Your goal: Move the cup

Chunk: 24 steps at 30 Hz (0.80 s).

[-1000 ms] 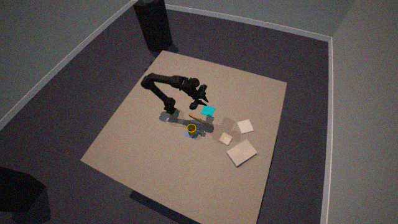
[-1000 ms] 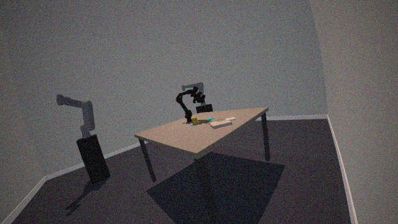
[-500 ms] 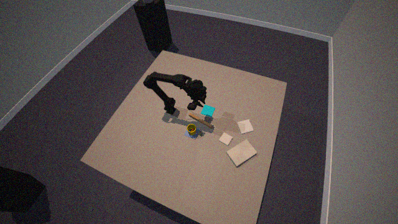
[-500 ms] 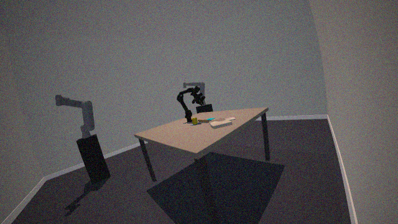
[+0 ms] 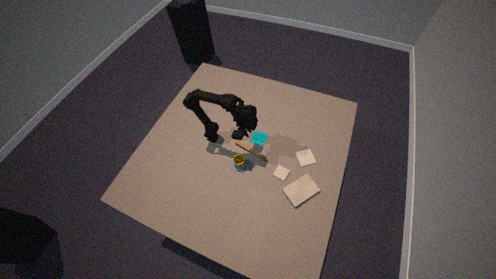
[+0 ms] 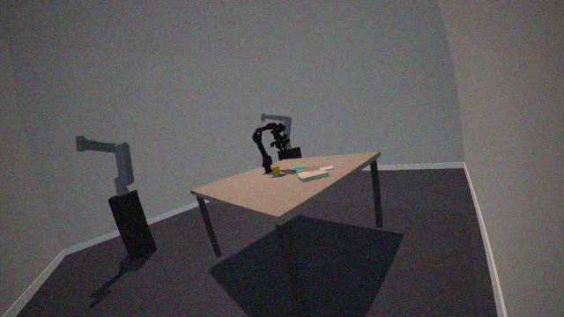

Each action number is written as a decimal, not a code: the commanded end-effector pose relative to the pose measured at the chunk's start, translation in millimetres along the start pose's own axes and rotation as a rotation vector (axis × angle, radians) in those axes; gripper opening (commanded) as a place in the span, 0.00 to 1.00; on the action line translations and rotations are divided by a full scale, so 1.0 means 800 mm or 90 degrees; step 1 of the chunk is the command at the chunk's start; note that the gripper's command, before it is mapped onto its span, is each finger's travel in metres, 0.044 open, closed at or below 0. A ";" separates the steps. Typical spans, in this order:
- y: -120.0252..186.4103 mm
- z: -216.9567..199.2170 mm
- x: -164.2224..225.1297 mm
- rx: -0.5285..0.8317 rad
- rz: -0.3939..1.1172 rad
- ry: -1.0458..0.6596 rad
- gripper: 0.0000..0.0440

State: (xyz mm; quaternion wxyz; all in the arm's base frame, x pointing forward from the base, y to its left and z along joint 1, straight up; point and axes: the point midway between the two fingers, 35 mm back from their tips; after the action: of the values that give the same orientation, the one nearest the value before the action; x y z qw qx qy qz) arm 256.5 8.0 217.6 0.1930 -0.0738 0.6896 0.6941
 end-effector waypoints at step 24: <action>-0.039 -0.054 0.019 0.059 0.196 0.053 0.39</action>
State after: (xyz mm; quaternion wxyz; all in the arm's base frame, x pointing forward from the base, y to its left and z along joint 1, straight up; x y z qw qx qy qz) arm 246.8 -27.5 183.8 0.0680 0.0079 0.7286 0.6815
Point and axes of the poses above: the point midway between the two fingers, 35 mm back from their tips, its own y axis back along the fingers, its own z axis across the jaws, x = y × z, and after that the axes turned 7 degrees about -y, right-handed
